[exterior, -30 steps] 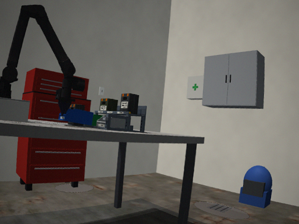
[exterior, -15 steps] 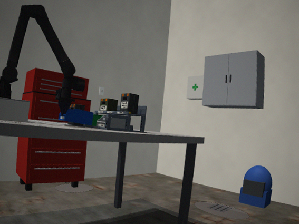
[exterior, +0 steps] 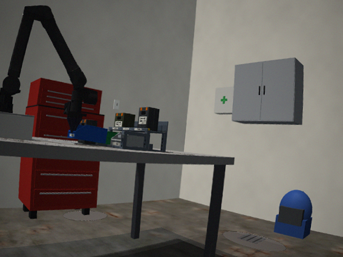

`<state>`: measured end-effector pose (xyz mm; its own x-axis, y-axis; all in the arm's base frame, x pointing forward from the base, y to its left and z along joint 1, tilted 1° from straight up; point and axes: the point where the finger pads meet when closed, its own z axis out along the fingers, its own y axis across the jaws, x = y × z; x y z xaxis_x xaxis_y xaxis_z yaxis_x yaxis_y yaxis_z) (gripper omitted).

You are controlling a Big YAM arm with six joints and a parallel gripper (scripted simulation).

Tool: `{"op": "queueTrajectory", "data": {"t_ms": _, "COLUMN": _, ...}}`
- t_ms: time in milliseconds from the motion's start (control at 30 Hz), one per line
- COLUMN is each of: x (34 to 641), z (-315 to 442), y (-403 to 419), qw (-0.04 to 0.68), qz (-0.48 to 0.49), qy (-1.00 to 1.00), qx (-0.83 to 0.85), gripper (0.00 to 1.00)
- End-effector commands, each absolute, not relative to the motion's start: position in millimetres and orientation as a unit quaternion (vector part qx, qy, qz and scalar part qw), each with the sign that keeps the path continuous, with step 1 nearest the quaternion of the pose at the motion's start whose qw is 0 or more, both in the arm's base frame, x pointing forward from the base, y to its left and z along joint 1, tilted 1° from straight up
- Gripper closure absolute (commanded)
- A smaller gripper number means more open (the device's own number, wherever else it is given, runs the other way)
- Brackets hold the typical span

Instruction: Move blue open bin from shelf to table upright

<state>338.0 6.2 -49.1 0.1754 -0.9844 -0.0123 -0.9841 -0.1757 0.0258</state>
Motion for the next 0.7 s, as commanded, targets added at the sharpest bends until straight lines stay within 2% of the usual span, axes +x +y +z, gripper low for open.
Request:
{"op": "queueTrajectory", "data": {"t_ms": 0, "x": 340.8, "z": -49.2, "y": 2.1, "qw": 0.0, "qz": -0.005, "qy": -0.643, "qx": 0.766, "gripper": 1.0}}
{"op": "queueTrajectory", "data": {"t_ms": 667, "x": 337.6, "z": -61.6, "y": 2.3, "qw": 0.005, "qz": -0.011, "qy": -0.643, "qx": 0.766, "gripper": 1.0}}
